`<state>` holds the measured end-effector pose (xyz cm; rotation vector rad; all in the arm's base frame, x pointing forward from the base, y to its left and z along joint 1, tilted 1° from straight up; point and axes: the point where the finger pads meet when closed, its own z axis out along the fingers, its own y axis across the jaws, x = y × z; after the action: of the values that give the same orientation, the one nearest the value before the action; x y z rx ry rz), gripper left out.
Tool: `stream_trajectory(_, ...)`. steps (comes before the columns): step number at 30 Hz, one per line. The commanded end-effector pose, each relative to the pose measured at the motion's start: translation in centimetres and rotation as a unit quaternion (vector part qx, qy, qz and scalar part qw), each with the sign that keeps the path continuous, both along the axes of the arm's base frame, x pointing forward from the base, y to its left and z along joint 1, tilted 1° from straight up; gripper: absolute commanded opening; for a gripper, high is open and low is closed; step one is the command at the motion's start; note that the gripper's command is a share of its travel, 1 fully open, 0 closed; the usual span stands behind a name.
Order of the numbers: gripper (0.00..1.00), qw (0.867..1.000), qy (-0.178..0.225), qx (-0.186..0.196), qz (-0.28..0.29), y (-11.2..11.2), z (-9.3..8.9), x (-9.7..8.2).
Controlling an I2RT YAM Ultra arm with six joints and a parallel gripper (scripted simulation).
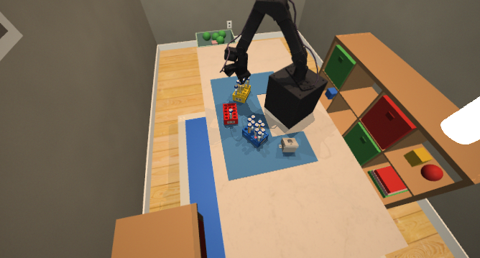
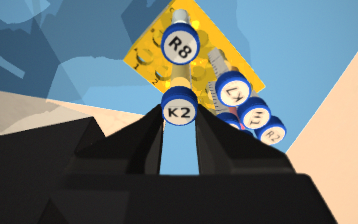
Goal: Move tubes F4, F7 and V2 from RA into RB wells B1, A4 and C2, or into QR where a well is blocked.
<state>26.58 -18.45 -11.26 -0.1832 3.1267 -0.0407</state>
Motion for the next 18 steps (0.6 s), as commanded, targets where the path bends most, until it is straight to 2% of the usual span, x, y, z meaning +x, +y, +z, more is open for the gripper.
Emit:
stream_trajectory(1, 0.0, 1.0, -0.001, 0.005, 0.004, 0.8, 0.9, 0.0)
stream_trajectory(6, 0.0, 1.0, -0.012, -0.002, 0.005, 0.2, 1.8, 1.0)
stream_trajectory(18, 0.0, 1.0, -0.013, -0.003, 0.001, -0.5, 2.9, 0.6)
